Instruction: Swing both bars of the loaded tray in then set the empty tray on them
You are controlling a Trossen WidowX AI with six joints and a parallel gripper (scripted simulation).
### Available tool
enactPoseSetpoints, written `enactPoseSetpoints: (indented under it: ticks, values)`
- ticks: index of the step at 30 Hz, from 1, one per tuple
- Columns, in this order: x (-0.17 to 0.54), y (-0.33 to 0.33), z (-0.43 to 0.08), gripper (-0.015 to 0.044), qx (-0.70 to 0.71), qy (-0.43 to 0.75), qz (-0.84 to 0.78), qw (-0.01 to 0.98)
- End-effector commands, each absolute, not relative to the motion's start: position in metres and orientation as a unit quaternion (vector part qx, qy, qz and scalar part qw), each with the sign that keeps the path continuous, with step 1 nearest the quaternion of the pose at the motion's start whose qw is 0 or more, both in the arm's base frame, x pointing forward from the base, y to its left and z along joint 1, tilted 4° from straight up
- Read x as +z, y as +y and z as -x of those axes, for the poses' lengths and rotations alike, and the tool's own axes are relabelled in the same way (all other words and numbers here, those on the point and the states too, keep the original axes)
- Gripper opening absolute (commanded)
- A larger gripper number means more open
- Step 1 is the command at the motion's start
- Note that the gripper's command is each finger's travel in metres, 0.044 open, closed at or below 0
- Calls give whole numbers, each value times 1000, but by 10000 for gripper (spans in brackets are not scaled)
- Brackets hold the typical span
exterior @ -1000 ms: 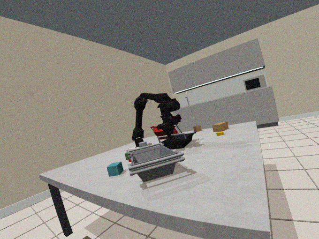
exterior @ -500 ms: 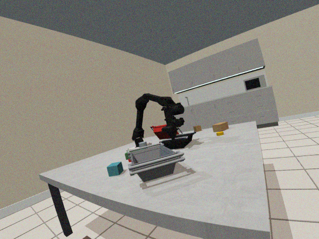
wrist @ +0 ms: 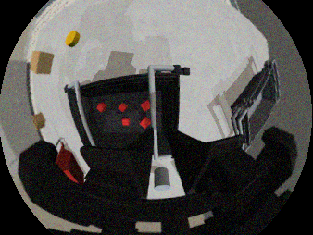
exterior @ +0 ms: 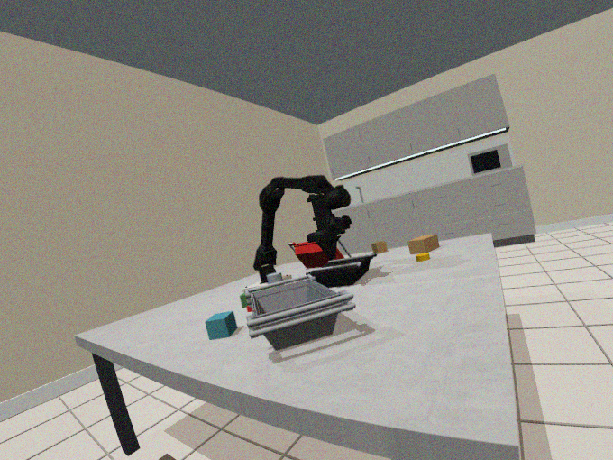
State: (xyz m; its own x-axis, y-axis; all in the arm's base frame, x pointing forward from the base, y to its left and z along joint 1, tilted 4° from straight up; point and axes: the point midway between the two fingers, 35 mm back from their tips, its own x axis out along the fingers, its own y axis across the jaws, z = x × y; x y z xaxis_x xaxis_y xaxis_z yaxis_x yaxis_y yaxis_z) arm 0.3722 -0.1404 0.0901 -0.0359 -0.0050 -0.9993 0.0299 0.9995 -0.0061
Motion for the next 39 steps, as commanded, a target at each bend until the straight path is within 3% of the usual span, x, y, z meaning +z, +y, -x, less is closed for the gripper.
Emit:
enactPoseSetpoints:
  ticks: [1,16,20,29,38,39]
  values:
    - [89,-140,-372,89,-12,720,-8,694]
    - [89,-140,-372,89,-12,720,-8,694]
    - [89,-140,-372,0,-12,720,-8,694]
    - [94,-140,-373,0,-12,719,-8,695]
    - [175,-138,-372,0,-16,707,-3,707]
    - [143,-138,-375,0,-11,715,-4,699]
